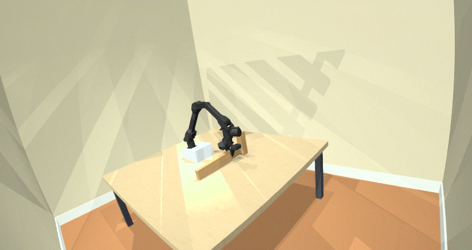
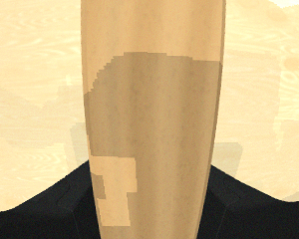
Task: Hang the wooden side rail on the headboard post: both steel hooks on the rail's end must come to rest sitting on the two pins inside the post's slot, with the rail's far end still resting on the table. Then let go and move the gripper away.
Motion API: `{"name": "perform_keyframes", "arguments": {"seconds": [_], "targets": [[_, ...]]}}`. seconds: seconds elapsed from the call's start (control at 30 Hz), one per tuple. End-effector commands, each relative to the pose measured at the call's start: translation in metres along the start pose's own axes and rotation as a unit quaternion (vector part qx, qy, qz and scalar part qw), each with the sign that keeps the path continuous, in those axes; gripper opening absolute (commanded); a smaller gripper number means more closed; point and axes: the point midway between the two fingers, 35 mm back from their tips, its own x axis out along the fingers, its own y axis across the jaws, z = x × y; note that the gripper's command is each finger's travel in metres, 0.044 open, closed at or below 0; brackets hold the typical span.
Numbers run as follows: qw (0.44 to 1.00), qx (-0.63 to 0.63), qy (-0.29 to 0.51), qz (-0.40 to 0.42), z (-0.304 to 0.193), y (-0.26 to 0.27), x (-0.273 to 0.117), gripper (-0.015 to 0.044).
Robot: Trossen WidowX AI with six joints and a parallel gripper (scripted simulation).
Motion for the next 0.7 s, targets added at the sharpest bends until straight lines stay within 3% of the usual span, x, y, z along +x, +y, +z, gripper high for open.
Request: {"name": "perform_keyframes", "arguments": {"seconds": [0.0,0.67], "targets": [[1.0,0.001,0.003,0.001,-0.0026,0.0001,0.0,0.0],[1.0,0.001,0.003,0.001,-0.0049,0.0016,-0.0019,0.0]]}}
